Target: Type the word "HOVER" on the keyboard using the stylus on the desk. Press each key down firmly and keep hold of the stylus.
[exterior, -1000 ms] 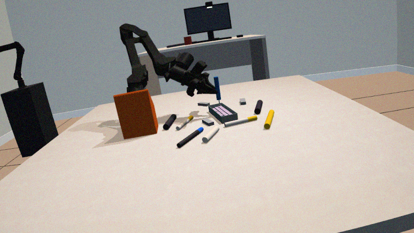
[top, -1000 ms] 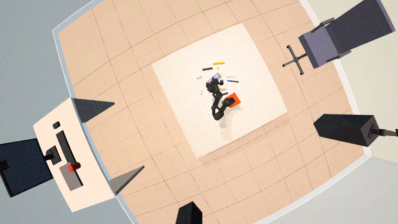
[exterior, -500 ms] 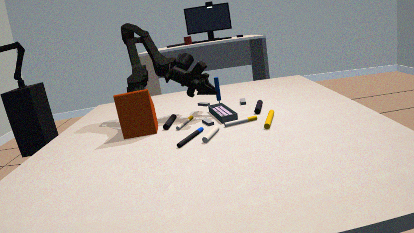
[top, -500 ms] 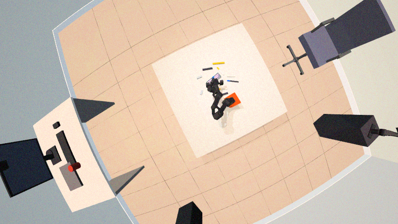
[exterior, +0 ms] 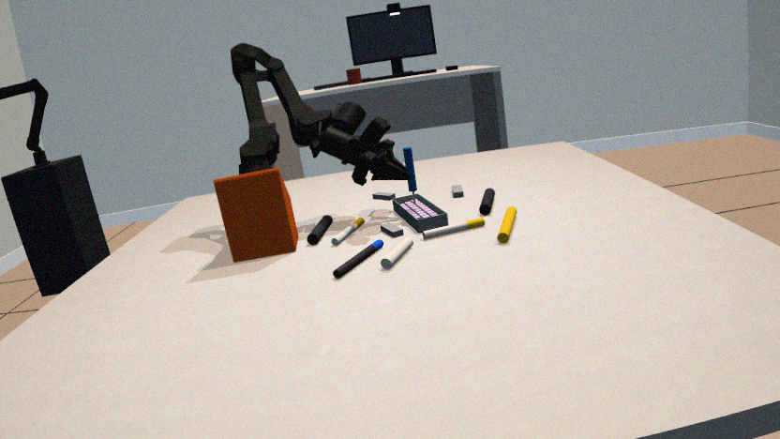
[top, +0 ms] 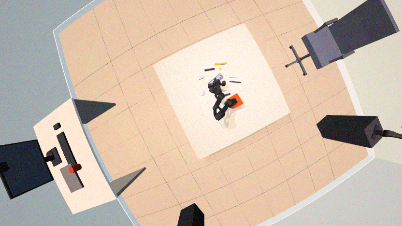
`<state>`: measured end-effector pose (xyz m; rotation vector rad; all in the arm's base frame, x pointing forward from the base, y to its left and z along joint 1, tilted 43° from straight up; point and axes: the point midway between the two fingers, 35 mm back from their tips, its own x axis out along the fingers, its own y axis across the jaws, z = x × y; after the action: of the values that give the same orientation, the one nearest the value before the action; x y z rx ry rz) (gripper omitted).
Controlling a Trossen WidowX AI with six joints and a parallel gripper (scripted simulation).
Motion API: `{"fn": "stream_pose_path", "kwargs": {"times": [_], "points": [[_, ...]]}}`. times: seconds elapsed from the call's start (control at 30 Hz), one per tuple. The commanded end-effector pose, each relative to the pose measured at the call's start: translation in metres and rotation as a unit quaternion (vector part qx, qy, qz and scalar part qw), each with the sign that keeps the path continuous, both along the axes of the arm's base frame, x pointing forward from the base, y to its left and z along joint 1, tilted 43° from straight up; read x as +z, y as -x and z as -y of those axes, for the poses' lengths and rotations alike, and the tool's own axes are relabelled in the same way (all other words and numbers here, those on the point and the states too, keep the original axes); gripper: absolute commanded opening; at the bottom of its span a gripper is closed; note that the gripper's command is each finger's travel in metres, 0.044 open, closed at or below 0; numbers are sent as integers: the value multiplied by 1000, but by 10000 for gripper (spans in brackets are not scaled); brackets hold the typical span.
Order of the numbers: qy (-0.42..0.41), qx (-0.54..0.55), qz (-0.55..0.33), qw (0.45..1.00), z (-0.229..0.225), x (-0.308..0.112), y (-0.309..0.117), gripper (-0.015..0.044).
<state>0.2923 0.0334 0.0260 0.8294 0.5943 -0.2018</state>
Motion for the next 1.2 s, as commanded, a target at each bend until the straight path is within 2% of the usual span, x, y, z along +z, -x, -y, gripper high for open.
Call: {"fn": "stream_pose_path", "kwargs": {"times": [0.0, 1.17], "points": [[-1, -3, -4, 1000, -1, -4, 1, 81], [-1, -3, -4, 1000, -9, -13, 1, 81]]}}
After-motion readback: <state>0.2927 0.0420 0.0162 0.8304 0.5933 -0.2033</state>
